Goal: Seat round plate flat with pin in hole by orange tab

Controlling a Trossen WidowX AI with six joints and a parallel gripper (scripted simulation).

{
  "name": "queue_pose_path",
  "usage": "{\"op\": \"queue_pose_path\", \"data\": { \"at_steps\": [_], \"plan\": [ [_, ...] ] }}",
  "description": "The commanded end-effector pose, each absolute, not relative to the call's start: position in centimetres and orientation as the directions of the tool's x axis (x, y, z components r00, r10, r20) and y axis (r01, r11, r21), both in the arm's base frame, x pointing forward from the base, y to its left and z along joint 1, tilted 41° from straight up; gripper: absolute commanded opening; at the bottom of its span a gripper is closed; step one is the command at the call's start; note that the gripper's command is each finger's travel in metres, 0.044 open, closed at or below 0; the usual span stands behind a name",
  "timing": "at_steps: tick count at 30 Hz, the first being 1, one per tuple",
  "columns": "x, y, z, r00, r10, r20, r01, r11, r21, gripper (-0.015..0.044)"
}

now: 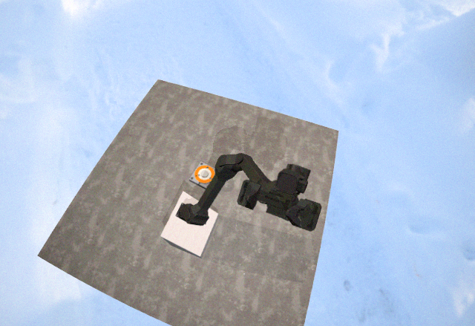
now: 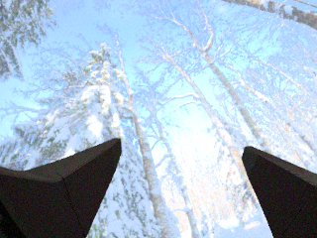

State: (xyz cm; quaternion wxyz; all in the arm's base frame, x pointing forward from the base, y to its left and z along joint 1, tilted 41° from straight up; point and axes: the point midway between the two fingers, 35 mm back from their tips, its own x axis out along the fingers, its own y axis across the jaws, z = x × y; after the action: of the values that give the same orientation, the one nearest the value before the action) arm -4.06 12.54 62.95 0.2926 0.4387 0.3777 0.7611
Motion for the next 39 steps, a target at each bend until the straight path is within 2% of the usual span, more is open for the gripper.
{"op": "queue_pose_path", "data": {
  "at_steps": [1,6,10,15,18,24,26,30,34,39],
  "plan": [
    [-4.4,12.4,62.9,-0.453,0.77,0.449,-0.116,-0.55,0.827,0.0374],
    [-12.3,7.5,62.1,-0.668,0.581,0.466,-0.102,-0.692,0.715,0.0242],
    [-15.0,4.8,61.5,-0.745,0.486,0.456,-0.052,-0.724,0.688,0.0137],
    [-19.5,-3.7,59.5,-0.883,0.188,0.43,0.139,-0.77,0.622,0.0006],
    [-20.2,-6.6,58.5,-0.908,0.095,0.408,0.186,-0.782,0.595,0.0],
    [-19.9,-17.1,54.6,-0.917,-0.239,0.32,0.377,-0.785,0.491,0.0],
    [-19.5,-17.9,54.4,-0.906,-0.278,0.318,0.404,-0.788,0.465,0.0],
    [-16.5,-24.8,51.2,-0.835,-0.496,0.238,0.551,-0.75,0.366,0.0],
    [-14.1,-27.8,49.4,-0.777,-0.599,0.192,0.626,-0.707,0.328,0.0],
    [-7.5,-33.3,45.0,-0.618,-0.782,0.077,0.772,-0.587,0.243,0.0]
  ]
}}
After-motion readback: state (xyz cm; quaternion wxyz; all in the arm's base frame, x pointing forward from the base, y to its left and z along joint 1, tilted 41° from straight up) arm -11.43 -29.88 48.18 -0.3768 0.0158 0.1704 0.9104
